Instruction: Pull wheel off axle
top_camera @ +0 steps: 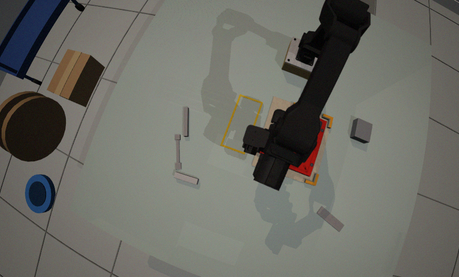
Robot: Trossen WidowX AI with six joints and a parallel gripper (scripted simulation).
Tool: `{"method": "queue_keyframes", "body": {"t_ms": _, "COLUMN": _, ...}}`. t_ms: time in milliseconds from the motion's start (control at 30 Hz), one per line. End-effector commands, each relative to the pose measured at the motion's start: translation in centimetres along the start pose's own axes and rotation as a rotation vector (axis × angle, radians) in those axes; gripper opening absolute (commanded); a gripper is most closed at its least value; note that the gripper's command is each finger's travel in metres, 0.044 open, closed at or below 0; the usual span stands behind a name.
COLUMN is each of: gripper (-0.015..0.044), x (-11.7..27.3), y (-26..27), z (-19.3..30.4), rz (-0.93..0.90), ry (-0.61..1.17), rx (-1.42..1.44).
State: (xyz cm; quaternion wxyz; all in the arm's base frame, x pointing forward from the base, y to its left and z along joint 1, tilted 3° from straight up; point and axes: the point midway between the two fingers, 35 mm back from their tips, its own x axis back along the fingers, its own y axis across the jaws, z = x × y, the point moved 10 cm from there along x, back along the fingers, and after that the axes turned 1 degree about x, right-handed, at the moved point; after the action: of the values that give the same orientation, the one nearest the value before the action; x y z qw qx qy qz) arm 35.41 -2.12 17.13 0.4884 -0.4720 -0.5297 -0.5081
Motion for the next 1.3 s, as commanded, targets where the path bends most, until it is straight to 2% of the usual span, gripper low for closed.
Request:
{"method": "queue_keyframes", "body": {"t_ms": 0, "gripper": 0.0, "x": 0.3, "y": 0.0, "z": 0.0, "rz": -0.002, "ry": -0.003, "rx": -0.006}}
{"method": "queue_keyframes", "body": {"t_ms": 333, "gripper": 0.0, "x": 3.7, "y": -0.1, "z": 0.1, "rz": -0.002, "ry": -0.003, "rx": -0.006}}
{"method": "queue_keyframes", "body": {"t_ms": 500, "gripper": 0.0, "x": 2.9, "y": -0.1, "z": -0.3, "rz": 0.003, "ry": 0.0, "rx": -0.001}}
{"method": "queue_keyframes", "body": {"t_ms": 1267, "gripper": 0.0, "x": 3.8, "y": -6.3, "z": -10.3, "rz": 0.003, "ry": -0.012, "rx": -0.006}}
